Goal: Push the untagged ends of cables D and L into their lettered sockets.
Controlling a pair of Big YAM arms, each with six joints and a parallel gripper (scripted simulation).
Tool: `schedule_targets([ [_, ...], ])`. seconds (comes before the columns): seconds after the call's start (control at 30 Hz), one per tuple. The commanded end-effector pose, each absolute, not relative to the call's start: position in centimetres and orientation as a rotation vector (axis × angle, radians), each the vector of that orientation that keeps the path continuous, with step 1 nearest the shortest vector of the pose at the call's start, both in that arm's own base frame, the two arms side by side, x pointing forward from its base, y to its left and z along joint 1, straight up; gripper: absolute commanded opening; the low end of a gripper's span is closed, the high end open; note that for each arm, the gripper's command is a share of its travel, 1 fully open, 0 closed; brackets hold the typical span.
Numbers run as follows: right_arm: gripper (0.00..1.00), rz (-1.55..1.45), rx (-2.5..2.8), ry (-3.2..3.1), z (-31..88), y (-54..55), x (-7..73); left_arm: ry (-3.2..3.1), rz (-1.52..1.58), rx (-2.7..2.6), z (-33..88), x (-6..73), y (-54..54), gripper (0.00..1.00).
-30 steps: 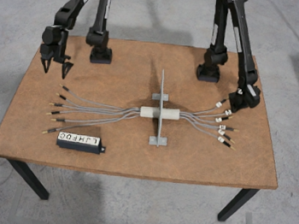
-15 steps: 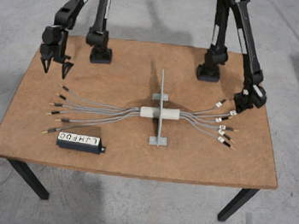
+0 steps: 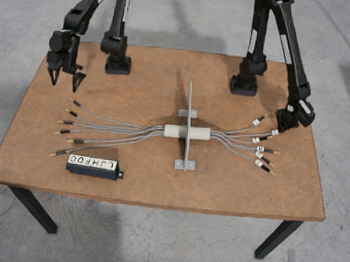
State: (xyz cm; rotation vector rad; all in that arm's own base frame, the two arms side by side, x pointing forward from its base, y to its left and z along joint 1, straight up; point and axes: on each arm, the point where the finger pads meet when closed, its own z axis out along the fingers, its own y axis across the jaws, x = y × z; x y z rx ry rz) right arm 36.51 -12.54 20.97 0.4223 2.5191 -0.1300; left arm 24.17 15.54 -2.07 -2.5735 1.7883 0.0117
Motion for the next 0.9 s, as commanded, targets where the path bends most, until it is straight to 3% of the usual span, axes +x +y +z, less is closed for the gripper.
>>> schedule_targets([
  [0.0,1.0,-0.135,0.412,2.478,22.9,-12.9,37.6,1.793,-0.005,-2.564,-1.5,25.3,17.0,0.06],
  [0.37,1.0,-0.135,0.412,2.478,22.9,-12.9,37.6,1.8,-0.006,-2.562,-1.7,25.2,17.2,0.06],
  [0.47,1.0,-0.135,0.412,2.478,22.9,-12.9,37.6,1.801,-0.006,-2.563,-1.7,24.6,16.7,0.33],
  [0.87,1.0,-0.135,0.412,2.478,22.9,-12.9,37.6,1.764,-0.04,-2.511,1.2,25.0,17.5,0.35],
])
